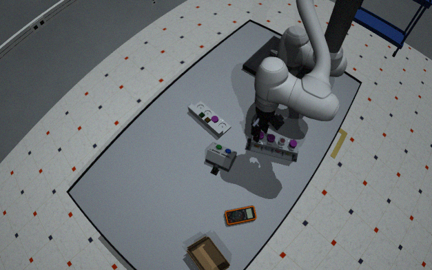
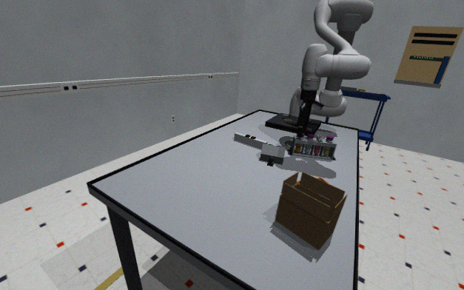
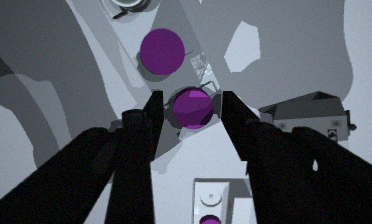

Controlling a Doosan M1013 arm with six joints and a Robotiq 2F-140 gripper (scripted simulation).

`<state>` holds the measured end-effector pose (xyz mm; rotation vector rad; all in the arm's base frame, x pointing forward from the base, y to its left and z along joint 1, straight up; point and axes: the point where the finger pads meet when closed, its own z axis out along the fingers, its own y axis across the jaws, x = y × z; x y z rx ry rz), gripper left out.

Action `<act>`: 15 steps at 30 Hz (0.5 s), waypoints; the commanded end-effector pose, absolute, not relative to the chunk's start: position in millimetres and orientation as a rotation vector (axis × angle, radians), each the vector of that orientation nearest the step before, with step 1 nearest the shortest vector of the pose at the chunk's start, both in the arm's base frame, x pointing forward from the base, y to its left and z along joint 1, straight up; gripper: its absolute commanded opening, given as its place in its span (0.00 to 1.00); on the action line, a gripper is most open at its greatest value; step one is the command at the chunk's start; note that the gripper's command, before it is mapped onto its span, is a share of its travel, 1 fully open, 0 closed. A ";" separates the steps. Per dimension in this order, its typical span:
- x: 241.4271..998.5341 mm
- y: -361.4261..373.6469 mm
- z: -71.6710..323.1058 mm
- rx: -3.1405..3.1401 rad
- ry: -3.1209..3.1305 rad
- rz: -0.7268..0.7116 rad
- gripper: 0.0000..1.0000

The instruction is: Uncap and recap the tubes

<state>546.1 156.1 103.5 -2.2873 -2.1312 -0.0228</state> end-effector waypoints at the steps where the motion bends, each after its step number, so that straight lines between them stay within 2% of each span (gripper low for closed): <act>1: 546.5 156.5 104.0 -2.337 -2.104 0.001 0.41; 2: 546.5 156.5 104.0 -2.337 -2.104 0.001 0.41; 3: 546.5 156.5 104.0 -2.337 -2.104 0.001 0.30; 15: 546.5 156.5 104.1 -2.336 -2.104 0.000 0.30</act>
